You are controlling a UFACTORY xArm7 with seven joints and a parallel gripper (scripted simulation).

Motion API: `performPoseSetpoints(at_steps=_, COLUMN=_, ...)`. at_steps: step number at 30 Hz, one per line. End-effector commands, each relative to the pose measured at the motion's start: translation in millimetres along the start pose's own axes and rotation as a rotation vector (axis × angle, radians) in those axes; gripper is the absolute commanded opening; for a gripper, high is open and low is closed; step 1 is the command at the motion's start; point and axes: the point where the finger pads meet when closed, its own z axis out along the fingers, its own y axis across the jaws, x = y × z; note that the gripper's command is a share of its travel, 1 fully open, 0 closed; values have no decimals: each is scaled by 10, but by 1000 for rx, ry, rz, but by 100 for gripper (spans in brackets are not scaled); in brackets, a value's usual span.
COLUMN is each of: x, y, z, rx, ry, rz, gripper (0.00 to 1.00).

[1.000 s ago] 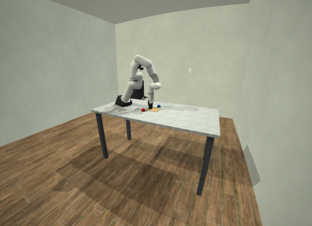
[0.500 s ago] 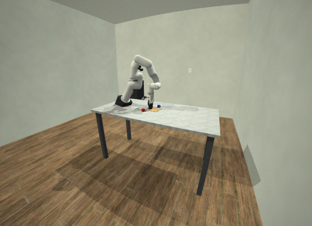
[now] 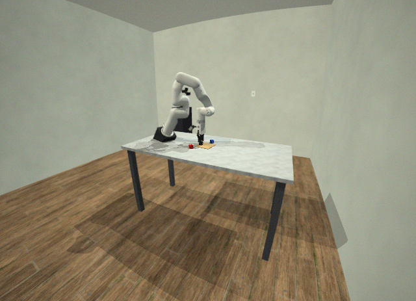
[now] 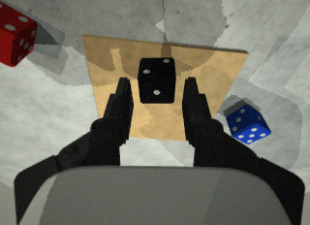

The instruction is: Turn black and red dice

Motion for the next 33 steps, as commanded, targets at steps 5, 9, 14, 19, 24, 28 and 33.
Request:
performPoseSetpoints(at_steps=5, x=-5, y=-3, z=-400, rx=-1, ry=-2, rz=-1, gripper=47)
performPoseSetpoints(at_steps=9, x=-4, y=-3, z=-559, rx=-1, ry=-2, rz=-1, gripper=47)
performPoseSetpoints(at_steps=14, x=-4, y=-3, z=-636, rx=-1, ry=-2, rz=-1, gripper=47)
performPoseSetpoints(at_steps=19, x=-4, y=-3, z=-639, rx=-1, ry=-2, rz=-1, gripper=100)
performPoseSetpoints(at_steps=24, x=-4, y=-3, z=-639, rx=-1, ry=-2, rz=-1, gripper=100)
performPoseSetpoints(at_steps=28, x=-4, y=-3, z=-639, rx=-1, ry=-2, rz=-1, gripper=100)
performPoseSetpoints(at_steps=33, x=-4, y=-3, z=-639, rx=-1, ry=-2, rz=-1, gripper=100)
